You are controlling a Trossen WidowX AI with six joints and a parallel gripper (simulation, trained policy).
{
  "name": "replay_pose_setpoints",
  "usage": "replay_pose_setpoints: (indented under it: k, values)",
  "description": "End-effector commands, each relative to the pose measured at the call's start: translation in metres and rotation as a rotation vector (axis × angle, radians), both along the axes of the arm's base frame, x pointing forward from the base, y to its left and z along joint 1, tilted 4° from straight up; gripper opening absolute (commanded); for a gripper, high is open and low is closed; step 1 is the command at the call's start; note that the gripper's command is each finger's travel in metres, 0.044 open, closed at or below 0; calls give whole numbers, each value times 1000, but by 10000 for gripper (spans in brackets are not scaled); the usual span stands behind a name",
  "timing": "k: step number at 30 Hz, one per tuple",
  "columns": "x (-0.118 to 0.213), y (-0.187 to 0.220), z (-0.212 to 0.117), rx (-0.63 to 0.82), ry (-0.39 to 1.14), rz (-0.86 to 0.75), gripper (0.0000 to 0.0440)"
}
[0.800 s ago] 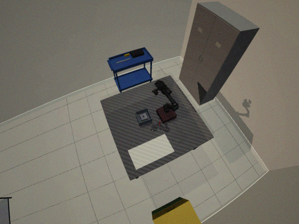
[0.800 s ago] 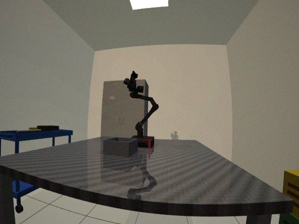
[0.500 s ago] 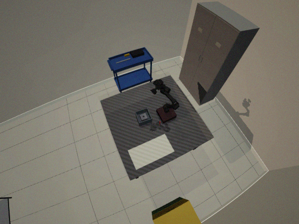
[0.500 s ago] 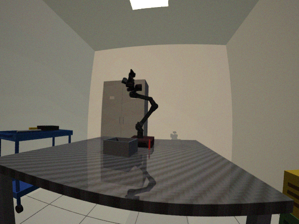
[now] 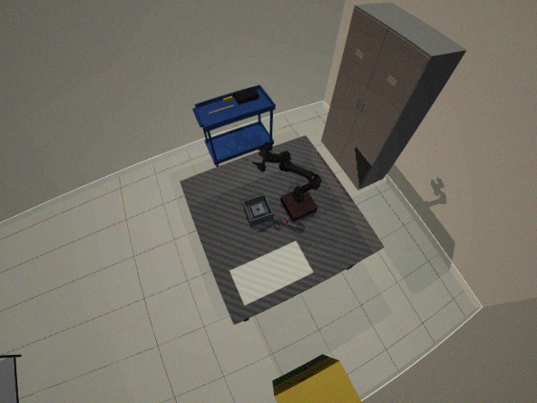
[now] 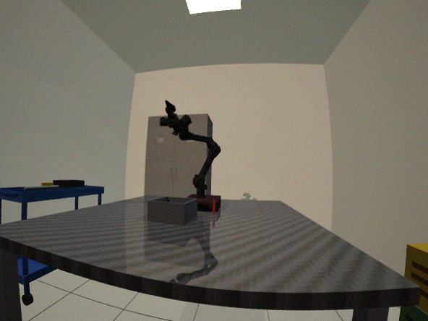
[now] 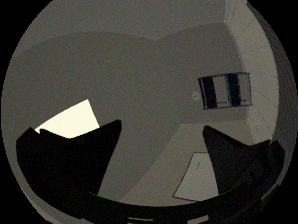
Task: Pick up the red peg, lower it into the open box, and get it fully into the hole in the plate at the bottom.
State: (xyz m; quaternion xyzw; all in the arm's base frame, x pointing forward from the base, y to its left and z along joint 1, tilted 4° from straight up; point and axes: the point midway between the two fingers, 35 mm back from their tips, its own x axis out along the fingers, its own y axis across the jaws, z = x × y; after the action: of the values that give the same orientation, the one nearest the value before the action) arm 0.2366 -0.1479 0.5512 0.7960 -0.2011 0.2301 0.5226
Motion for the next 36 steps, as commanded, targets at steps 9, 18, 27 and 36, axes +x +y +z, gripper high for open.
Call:
replay_pose_setpoints:
  k: [9,18,27,36]
  values:
    - [94,-4,-92,200,354,-43,440]
    - [133,32,-166,192,686,-46,440]
    - [141,79,-229,88,997,-10,440]
    - [127,127,-280,-81,1270,59,440]
